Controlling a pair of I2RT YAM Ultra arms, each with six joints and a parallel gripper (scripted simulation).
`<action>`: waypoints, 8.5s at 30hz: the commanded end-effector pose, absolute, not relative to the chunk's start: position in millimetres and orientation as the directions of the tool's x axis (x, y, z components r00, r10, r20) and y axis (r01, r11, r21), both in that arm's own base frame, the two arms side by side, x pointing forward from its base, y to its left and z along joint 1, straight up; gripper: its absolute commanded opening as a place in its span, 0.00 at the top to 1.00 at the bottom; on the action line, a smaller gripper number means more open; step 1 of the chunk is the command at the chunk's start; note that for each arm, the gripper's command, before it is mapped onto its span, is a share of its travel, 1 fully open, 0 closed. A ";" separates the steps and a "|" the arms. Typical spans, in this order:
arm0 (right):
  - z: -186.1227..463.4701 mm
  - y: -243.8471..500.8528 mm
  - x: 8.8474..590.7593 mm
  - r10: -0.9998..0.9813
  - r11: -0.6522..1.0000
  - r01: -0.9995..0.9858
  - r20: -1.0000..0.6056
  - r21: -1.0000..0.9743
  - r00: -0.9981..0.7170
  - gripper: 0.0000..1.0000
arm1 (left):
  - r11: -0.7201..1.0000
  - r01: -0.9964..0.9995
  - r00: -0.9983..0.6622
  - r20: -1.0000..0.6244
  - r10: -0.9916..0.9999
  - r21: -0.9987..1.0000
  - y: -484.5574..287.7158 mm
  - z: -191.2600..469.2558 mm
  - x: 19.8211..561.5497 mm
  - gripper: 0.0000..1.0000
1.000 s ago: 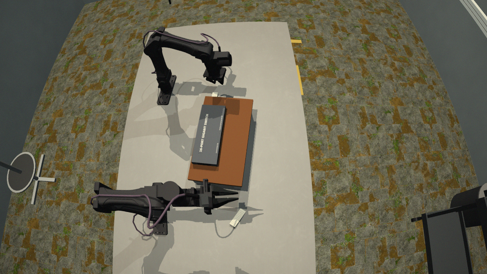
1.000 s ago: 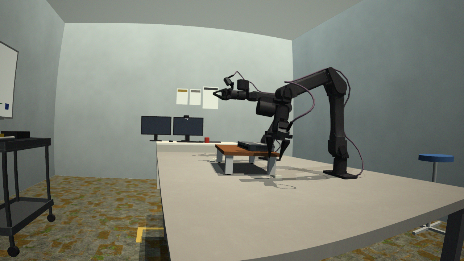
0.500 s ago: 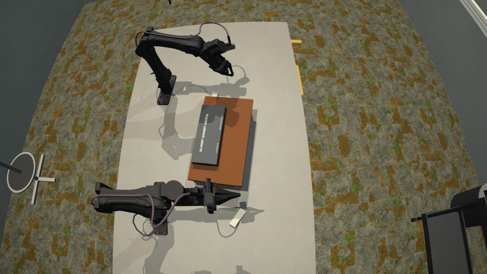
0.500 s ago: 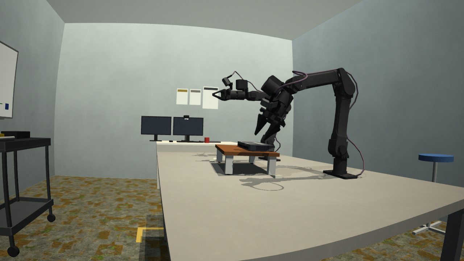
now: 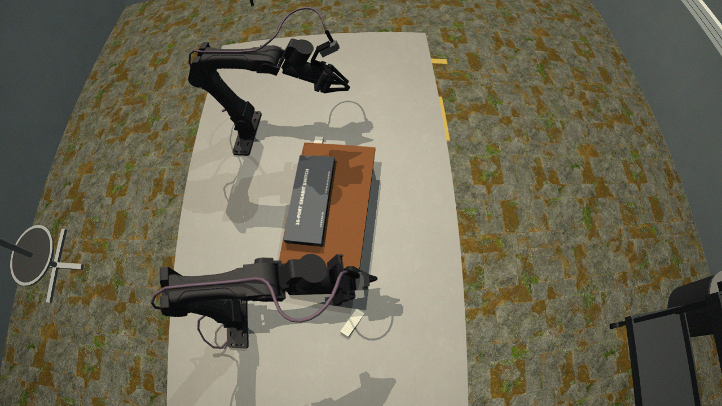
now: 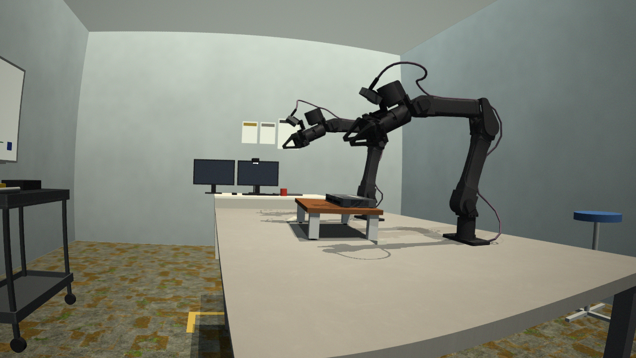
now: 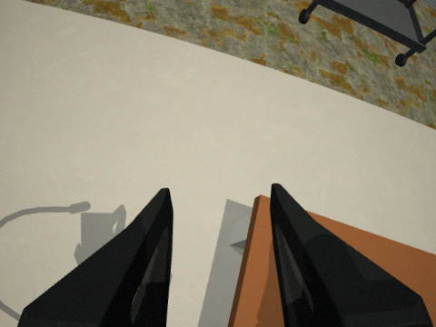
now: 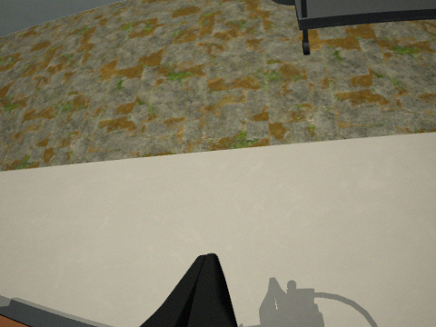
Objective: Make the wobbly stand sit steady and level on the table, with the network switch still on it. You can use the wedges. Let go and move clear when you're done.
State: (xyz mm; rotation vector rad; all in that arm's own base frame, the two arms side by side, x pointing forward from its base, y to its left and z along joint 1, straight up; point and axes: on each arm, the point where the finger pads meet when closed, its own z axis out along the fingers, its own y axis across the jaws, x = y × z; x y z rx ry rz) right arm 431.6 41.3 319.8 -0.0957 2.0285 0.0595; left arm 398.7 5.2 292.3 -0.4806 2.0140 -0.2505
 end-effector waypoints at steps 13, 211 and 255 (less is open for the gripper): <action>228.1 87.0 424.7 -0.167 0.979 -0.205 -0.556 0.006 -0.814 1.00 | 0.999 0.008 -0.052 -0.998 0.034 0.033 3.7 381.1 386.9 0.58; 105.3 127.5 377.9 -0.320 0.948 -0.320 0.011 -0.001 -0.947 1.00 | 0.530 -0.473 -0.724 -0.032 -0.689 -0.704 29.6 18.3 288.3 1.00; 105.3 127.5 377.9 -0.320 0.948 -0.320 0.011 -0.001 -0.947 1.00 | 0.531 -0.470 -0.723 -0.038 -0.690 -0.705 10.2 19.8 288.9 1.00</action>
